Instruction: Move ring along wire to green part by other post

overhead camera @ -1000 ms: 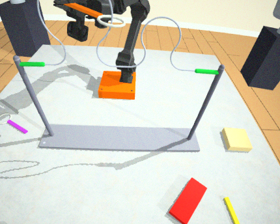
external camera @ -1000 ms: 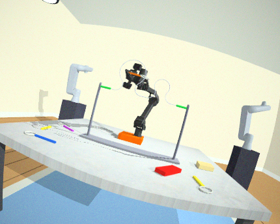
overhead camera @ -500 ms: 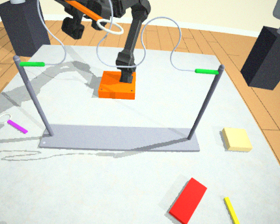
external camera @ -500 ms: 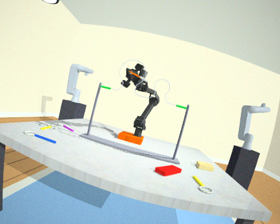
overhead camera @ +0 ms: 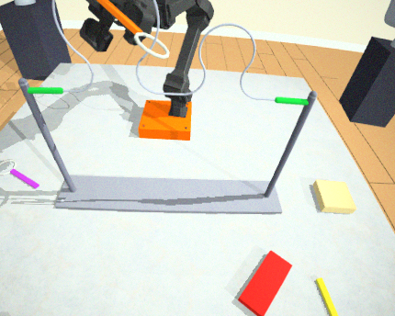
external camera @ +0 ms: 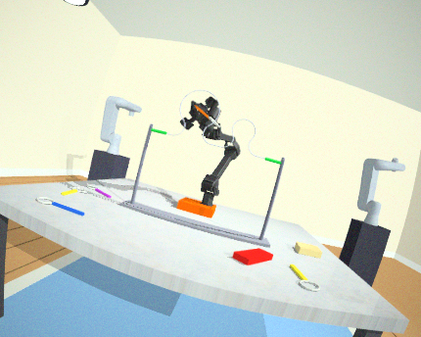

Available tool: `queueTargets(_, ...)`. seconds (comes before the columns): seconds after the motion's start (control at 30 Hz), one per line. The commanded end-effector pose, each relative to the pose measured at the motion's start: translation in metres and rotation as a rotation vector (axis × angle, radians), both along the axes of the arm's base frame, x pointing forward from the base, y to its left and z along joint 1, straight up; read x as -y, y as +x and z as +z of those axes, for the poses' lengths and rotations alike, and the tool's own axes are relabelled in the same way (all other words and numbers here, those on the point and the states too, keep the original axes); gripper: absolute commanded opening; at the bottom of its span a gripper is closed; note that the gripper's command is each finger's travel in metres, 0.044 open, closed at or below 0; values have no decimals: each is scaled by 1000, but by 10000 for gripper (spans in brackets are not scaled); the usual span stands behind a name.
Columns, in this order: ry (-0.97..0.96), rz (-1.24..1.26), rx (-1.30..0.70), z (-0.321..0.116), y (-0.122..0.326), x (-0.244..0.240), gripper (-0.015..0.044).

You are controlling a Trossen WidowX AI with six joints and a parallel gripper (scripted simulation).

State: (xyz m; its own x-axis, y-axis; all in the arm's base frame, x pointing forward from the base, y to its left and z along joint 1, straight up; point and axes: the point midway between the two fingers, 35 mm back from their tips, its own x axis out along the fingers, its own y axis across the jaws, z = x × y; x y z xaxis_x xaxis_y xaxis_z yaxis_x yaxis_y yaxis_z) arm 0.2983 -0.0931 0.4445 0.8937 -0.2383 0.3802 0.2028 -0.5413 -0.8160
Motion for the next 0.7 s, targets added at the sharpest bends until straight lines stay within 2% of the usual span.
queueTargets(0.0, -43, 1, 2, 0, 1, -1, -150)
queueTargets(0.4, -136, -2, 15, -1, 1, 0, -150)
queueTargets(0.67, -132, -3, 15, -7, 2, 6, -150)
